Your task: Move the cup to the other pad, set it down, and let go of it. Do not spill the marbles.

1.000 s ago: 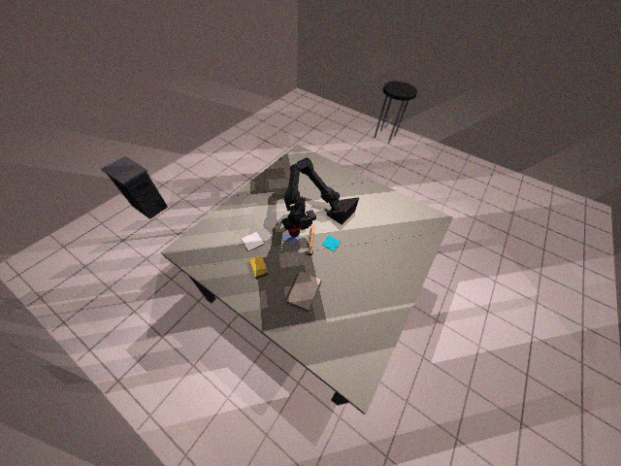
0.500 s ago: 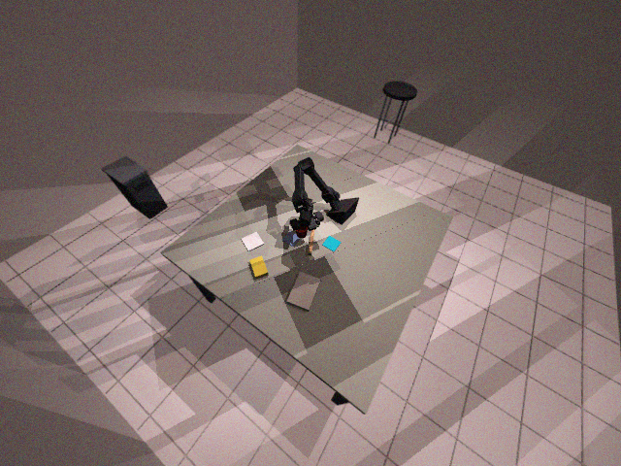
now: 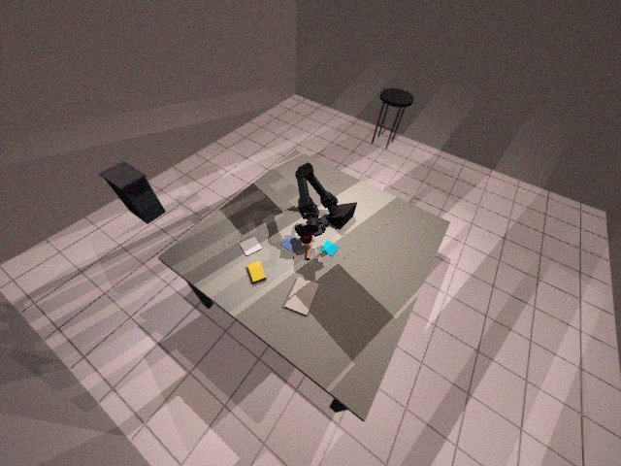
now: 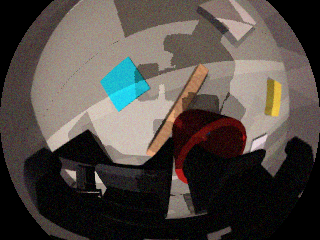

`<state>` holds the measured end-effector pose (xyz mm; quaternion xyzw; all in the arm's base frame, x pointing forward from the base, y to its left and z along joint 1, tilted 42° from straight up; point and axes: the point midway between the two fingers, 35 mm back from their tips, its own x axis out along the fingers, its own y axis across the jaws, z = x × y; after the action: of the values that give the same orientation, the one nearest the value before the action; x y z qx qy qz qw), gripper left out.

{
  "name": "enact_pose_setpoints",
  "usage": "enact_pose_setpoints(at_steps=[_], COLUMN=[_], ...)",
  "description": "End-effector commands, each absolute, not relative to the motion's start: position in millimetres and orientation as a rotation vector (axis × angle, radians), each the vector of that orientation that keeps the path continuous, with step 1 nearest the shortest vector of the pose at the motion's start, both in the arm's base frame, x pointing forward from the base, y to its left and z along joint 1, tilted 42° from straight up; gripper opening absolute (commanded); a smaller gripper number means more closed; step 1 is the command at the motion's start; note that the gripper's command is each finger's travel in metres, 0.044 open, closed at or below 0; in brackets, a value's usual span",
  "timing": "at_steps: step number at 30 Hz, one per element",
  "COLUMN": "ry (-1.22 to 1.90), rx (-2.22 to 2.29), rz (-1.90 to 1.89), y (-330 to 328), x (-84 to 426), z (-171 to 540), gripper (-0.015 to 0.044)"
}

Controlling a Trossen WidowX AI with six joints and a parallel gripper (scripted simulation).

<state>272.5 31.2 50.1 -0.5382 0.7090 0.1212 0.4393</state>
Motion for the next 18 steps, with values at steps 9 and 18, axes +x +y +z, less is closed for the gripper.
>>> enact_pose_setpoints(at_steps=[9, 18], ry=[1.763, 1.763], rx=[-1.334, -1.333], rz=[0.305, 0.307], y=[53, 70], x=[258, 247], z=[32, 20], gripper=[0.0, 0.0])
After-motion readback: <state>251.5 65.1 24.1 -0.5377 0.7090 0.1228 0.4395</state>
